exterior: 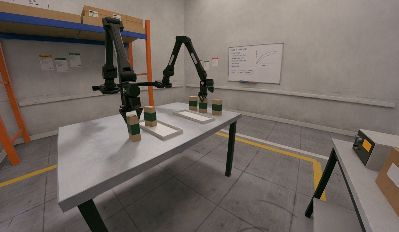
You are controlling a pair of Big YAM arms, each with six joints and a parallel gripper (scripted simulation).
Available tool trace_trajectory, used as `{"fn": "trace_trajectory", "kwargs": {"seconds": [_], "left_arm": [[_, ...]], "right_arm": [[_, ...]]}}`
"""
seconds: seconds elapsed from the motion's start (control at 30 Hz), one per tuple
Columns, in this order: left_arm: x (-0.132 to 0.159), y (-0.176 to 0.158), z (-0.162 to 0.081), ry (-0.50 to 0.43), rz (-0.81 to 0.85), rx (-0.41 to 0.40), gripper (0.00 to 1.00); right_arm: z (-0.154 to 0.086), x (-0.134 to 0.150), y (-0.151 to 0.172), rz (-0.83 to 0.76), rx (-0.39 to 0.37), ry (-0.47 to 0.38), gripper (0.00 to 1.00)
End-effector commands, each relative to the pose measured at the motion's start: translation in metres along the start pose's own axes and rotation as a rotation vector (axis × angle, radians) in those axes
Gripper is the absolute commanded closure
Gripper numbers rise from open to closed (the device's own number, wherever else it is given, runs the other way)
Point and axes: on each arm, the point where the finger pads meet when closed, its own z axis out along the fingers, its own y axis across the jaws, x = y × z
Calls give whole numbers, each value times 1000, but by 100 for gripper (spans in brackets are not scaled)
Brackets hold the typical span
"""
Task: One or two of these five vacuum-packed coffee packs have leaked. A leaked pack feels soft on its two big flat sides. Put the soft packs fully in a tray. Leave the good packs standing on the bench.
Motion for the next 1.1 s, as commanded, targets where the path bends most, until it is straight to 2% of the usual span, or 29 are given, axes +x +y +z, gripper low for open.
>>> {"fn": "trace_trajectory", "kwargs": {"seconds": [0.0, 0.13, 0.17, 0.2, 0.23, 1.07], "left_arm": [[-10, -2, -3, -18, 1, 1, 24], [-10, -2, -3, -18, 1, 1, 24], [-10, -2, -3, -18, 1, 1, 24], [-10, -2, -3, -18, 1, 1, 24], [-10, -2, -3, -18, 1, 1, 77], [-10, -2, -3, -18, 1, 1, 77]], "right_arm": [[-8, -13, -1, 1, -1, -29, 24], [-8, -13, -1, 1, -1, -29, 24], [-8, -13, -1, 1, -1, -29, 77], [-8, -13, -1, 1, -1, -29, 77], [-8, -13, -1, 1, -1, -29, 77], [-8, -13, -1, 1, -1, -29, 77]]}}
